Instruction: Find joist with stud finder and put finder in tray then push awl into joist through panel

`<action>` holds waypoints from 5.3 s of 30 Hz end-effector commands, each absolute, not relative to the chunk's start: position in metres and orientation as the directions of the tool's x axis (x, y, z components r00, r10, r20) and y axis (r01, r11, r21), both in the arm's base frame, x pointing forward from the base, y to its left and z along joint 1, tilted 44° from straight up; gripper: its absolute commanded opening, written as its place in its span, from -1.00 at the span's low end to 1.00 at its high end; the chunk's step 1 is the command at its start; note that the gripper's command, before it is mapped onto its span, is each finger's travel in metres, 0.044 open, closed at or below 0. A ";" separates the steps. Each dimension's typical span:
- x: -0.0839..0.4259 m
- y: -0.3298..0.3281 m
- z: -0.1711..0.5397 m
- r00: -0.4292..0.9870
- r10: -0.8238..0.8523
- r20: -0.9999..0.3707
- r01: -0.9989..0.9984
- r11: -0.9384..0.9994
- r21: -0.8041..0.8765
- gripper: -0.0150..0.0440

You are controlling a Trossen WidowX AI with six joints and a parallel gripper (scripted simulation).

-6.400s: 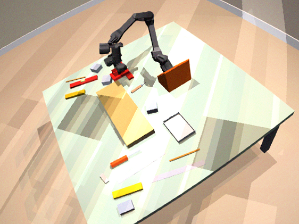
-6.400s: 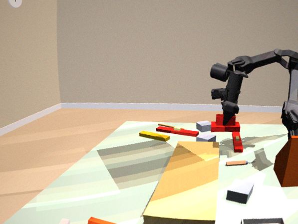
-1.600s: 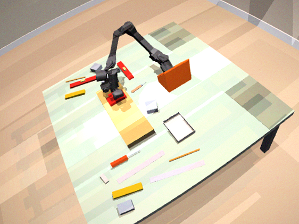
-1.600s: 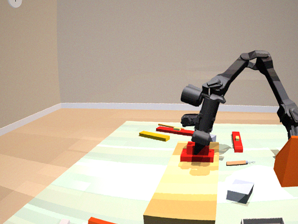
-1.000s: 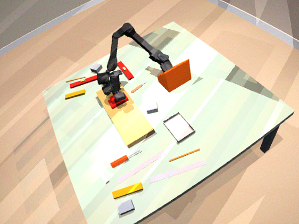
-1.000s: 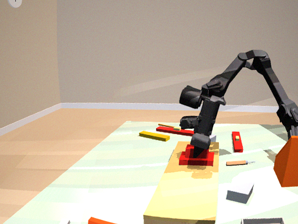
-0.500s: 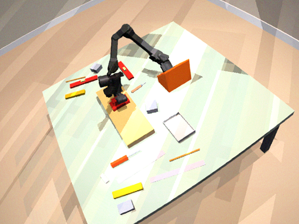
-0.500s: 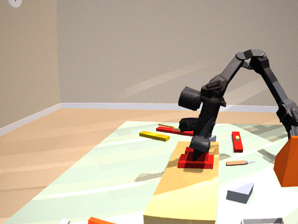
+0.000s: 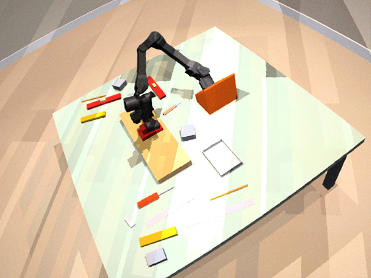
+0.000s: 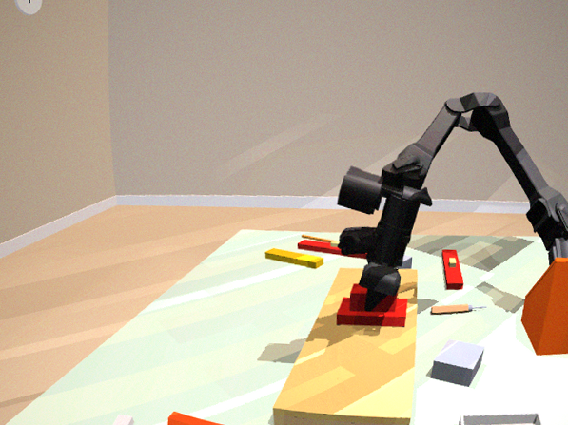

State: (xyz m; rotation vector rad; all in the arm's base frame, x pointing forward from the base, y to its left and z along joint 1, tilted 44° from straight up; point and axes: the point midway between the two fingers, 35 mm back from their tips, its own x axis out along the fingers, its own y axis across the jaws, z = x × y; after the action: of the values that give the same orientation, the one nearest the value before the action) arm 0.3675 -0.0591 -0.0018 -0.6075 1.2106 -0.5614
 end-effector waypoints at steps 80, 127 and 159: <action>0.377 0.037 -0.091 0.261 -0.676 -0.690 0.074 0.726 -0.684 -0.49; 0.382 0.090 -0.139 0.263 -0.672 -0.693 0.075 0.730 -0.680 -0.49; 0.382 0.095 -0.143 0.263 -0.672 -0.693 0.075 0.730 -0.679 -0.49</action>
State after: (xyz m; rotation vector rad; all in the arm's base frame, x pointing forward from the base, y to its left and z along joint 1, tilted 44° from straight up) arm 0.3831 0.0994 -0.1471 -0.5861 1.2095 -0.5436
